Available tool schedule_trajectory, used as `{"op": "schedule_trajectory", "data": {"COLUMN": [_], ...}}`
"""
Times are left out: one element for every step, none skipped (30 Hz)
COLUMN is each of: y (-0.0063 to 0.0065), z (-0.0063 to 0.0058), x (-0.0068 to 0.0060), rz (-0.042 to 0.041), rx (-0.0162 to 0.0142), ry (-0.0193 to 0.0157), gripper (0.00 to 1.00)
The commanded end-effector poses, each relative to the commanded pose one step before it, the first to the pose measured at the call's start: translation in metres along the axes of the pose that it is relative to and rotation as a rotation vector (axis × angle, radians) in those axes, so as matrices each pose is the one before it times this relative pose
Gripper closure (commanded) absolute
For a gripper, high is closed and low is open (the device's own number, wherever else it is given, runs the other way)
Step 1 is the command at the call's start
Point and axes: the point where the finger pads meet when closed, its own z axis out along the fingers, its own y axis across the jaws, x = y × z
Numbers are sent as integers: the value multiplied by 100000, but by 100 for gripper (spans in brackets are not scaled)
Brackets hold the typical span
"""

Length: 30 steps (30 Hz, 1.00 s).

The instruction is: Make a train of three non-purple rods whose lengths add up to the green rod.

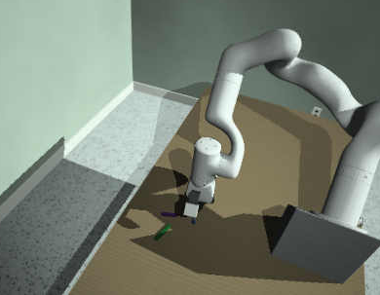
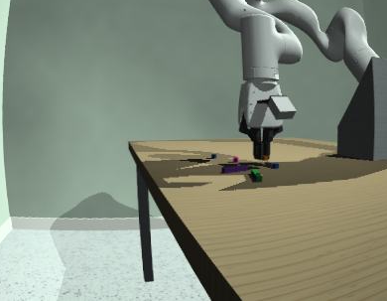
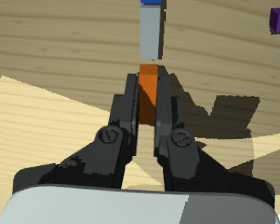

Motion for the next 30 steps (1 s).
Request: {"op": "schedule_trajectory", "data": {"y": [66, 0, 0, 0, 0, 0, 0, 0, 0, 0, 0, 0, 0, 0, 0, 0, 0, 0, 0, 0, 0, 0, 0, 0, 0, 0, 0, 0, 0, 0], "z": [211, 87, 93, 95, 0, 0, 95, 93, 88, 81, 71, 60, 48, 36, 24, 14, 5, 1, 0, 0, 0, 0, 0, 0, 0, 0, 0, 0, 0, 0], "x": [1, 0, 0, 0, 0, 0, 0, 0, 0, 0, 0, 0, 0, 0, 0, 0, 0, 0, 0, 0, 0, 0, 0, 0, 0, 0, 0, 0, 0, 0], "rz": [36, 0, 0, 0, 0, 0, 0, 0, 0, 0, 0, 0, 0, 0, 0, 0, 0, 0, 0, 0, 0, 0, 0, 0, 0, 0, 0, 0, 0, 0], "rx": [-127, 0, 0, 0, 0, 0, 0, 0, 0, 0, 0, 0, 0, 0, 0, 0, 0, 0, 0, 0, 0, 0, 0, 0, 0, 0, 0, 0, 0, 0], "ry": [15, 1, 0, 0, 0, 0, 0, 0, 0, 0, 0, 0, 0, 0, 0, 0, 0, 0, 0, 0, 0, 0, 0, 0, 0, 0, 0, 0, 0, 0], "gripper": [96, 96, 96, 96, 96, 96, 96, 96, 96, 96, 96, 96, 96, 96, 96, 96, 96, 96, 96, 96, 96, 96, 96, 96, 96, 96, 96, 96, 96, 96]}}
